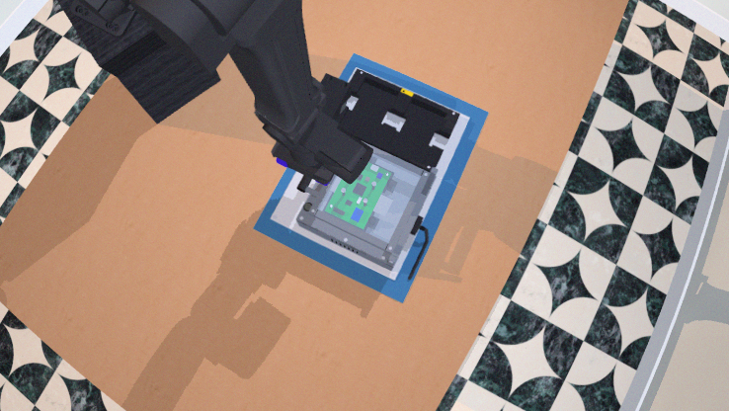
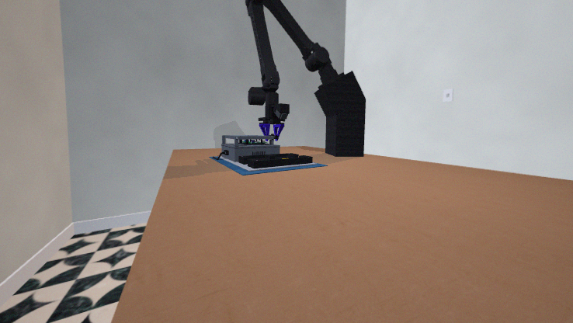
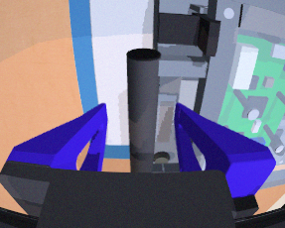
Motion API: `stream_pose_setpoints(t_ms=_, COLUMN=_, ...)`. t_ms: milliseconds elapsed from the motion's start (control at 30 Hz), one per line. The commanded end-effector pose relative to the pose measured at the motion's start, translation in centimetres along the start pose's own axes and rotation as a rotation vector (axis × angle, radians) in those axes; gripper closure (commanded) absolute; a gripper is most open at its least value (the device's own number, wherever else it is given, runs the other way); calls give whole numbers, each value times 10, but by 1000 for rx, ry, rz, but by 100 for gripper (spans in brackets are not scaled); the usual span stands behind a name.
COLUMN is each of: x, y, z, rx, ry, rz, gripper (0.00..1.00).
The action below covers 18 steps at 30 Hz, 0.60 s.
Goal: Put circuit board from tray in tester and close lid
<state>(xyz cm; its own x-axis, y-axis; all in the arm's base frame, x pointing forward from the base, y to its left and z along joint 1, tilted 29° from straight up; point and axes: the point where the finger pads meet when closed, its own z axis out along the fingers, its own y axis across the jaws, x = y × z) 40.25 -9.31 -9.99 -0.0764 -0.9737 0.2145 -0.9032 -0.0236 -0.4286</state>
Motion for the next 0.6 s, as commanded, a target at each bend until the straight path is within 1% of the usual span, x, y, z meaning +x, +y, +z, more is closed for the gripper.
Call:
stream_pose_setpoints(t_ms=0, x=8, y=-5, z=-2, rx=17, ry=11, rz=12, gripper=52)
stream_pose_setpoints(t_ms=567, x=8, y=-6, z=-3, rx=19, ry=11, rz=12, gripper=52)
